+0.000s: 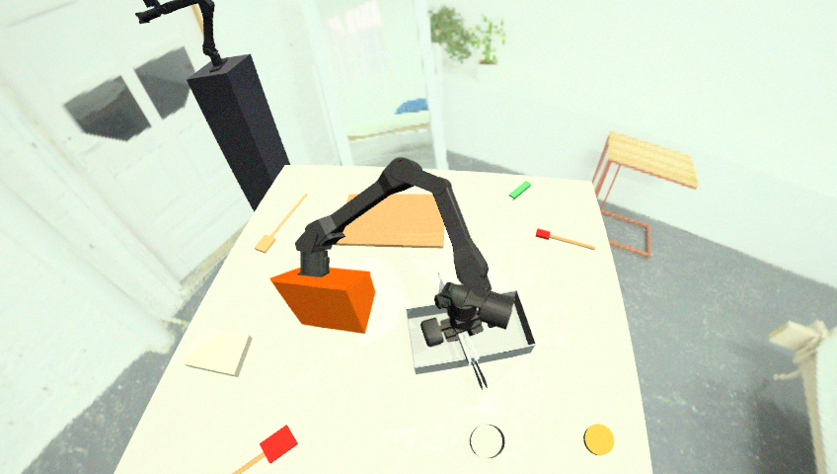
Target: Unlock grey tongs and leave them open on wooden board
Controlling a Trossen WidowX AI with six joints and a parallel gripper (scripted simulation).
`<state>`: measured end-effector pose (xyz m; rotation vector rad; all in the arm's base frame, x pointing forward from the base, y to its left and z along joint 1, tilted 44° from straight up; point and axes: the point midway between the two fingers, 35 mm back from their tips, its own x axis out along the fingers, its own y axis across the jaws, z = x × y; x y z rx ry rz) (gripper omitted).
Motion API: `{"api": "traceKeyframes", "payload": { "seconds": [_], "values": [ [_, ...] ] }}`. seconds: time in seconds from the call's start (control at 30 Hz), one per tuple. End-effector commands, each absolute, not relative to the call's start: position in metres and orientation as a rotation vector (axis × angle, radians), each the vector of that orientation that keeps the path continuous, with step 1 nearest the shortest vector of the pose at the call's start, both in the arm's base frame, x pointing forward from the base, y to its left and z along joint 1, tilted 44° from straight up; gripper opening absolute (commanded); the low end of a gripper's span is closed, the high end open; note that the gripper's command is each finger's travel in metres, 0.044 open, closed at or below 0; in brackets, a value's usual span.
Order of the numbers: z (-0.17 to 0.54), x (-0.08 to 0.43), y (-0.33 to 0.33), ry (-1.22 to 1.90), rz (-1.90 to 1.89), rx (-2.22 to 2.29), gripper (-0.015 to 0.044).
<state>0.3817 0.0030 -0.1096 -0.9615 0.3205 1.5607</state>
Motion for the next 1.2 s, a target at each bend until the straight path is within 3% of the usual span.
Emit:
{"api": "traceKeyframes", "payload": {
  "seconds": [0.0,0.2,0.43,0.73,1.17],
  "values": [
    [-0.109,0.382,0.003,0.318,1.56,-0.963,0.0071],
    [-0.109,0.382,0.003,0.318,1.56,-0.963,0.0031],
    [-0.104,0.383,-0.003,0.319,1.56,-0.964,-0.015],
    [-0.022,0.376,-0.084,0.325,1.563,-0.956,-0.015],
    [-0.02,0.375,-0.083,0.329,1.56,-0.947,-0.015]
  ]
}}
